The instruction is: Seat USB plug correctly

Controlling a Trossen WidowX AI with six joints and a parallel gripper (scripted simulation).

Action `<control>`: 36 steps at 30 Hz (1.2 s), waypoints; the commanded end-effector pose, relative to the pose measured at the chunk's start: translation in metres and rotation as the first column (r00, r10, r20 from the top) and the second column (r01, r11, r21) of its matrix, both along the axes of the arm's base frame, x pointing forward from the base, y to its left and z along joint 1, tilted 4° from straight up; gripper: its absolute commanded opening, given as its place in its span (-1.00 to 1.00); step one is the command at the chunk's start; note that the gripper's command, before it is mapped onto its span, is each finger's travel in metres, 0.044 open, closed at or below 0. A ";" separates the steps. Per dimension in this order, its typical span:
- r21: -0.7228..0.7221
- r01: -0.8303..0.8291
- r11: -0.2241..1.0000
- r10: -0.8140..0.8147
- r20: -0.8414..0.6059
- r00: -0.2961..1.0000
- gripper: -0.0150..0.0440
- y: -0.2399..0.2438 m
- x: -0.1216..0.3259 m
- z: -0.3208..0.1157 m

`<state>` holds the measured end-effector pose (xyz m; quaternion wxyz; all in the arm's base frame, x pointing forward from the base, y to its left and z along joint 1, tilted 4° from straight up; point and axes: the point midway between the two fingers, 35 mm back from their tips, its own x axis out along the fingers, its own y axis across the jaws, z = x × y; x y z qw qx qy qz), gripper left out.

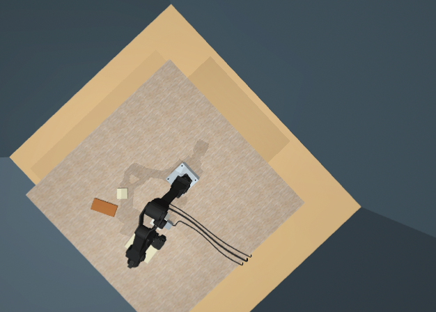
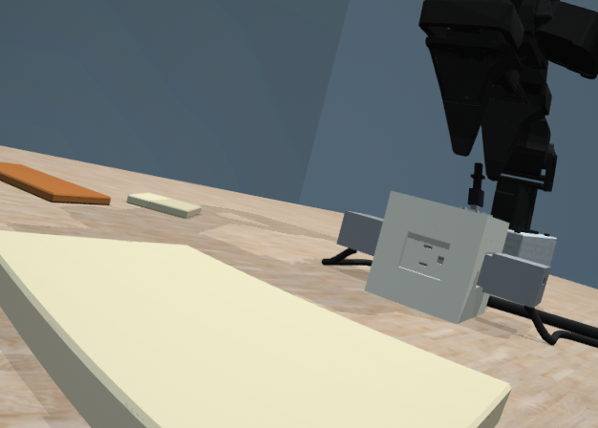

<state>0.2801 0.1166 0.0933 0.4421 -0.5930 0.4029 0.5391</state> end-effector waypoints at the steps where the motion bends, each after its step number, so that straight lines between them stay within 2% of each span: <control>1: -0.008 0.001 1.000 -0.001 -0.009 1.000 1.00 -0.001 0.000 -0.004; 11: -0.008 0.001 1.000 -0.001 -0.009 1.000 1.00 -0.001 0.000 -0.004; 28: -0.002 0.000 1.000 0.000 -0.006 1.000 -0.49 0.000 -0.001 -0.002; 36: -0.002 0.000 1.000 0.000 -0.006 1.000 -0.49 0.000 -0.001 -0.002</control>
